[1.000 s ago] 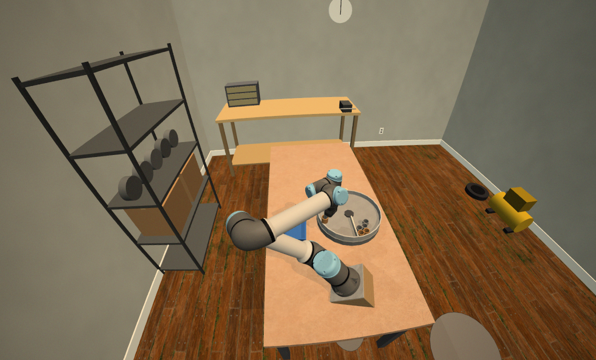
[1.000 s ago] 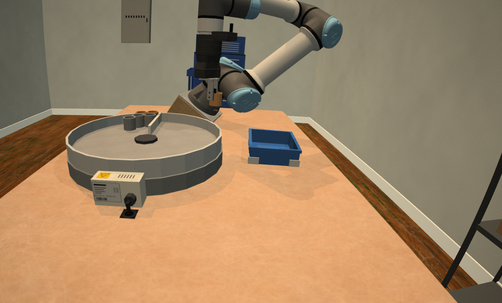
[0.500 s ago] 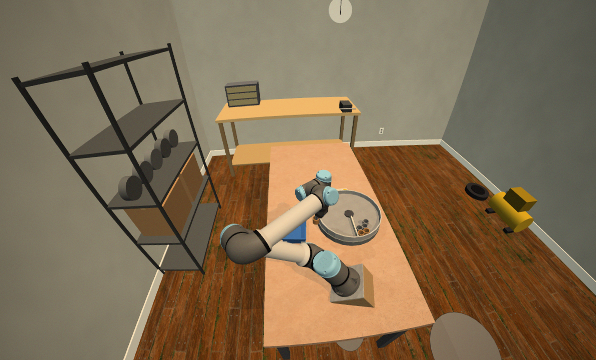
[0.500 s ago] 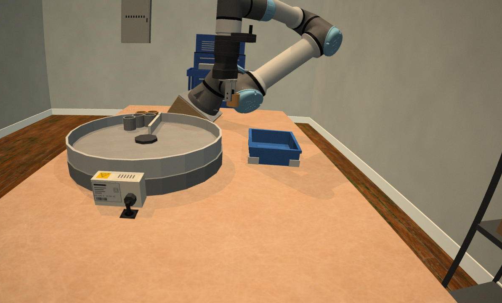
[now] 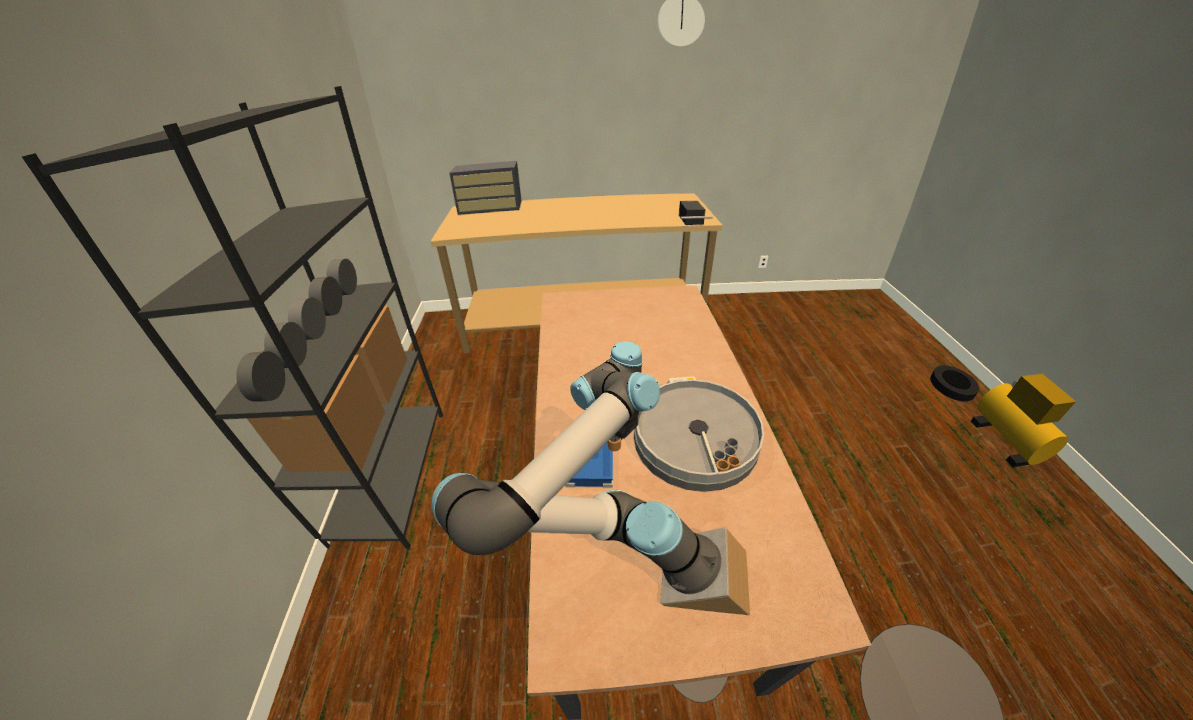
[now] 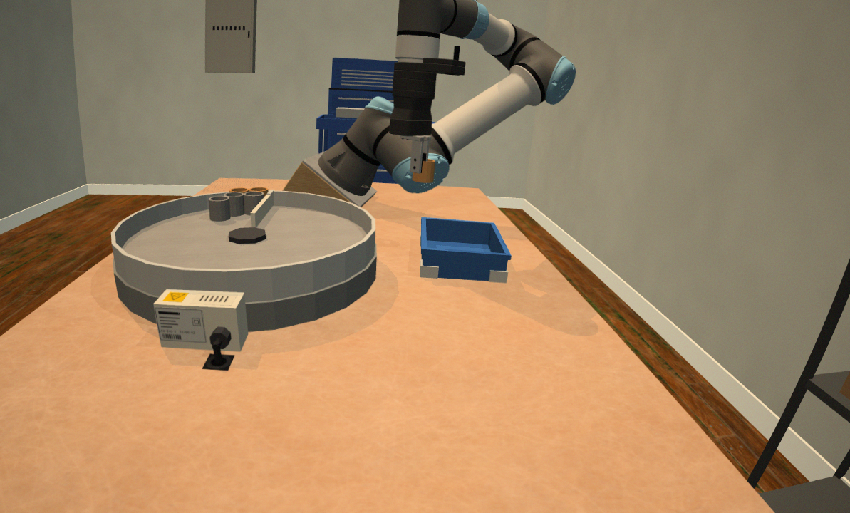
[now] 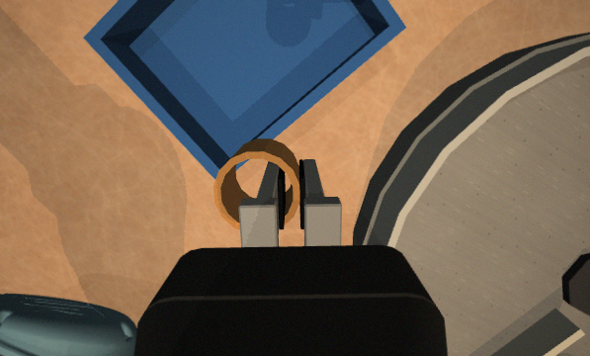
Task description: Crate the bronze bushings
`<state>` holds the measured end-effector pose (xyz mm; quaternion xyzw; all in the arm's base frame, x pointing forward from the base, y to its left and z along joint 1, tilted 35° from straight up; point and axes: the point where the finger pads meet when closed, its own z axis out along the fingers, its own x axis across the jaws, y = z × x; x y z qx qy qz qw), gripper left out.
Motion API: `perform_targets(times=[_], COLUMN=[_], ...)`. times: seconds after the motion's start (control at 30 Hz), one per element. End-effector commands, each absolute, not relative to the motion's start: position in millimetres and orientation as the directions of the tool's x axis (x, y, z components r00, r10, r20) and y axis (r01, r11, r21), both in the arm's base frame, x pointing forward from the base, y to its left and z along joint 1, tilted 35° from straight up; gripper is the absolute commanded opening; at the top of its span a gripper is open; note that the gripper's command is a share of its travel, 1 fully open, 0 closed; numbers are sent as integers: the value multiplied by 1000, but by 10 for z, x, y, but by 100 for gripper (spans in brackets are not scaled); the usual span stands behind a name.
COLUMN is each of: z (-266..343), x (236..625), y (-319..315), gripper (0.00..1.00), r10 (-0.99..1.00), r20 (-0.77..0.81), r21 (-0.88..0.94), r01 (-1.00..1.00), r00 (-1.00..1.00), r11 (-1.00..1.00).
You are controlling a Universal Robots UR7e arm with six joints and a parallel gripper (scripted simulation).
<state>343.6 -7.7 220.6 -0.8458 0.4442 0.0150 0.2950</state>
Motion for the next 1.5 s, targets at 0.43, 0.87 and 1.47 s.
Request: perform_targets(times=[0.43,0.87,1.47], z=[2505,2303,2103], x=[3483,3544,3604], y=[378,512,648], gripper=[0,0,0], r10=[-743,-743,-742], r20=[-288,-289,-291], r21=[-486,-486,-486], r01=[-761,-761,-762], r00=[604,604,603], r11=[-431,-430,-428])
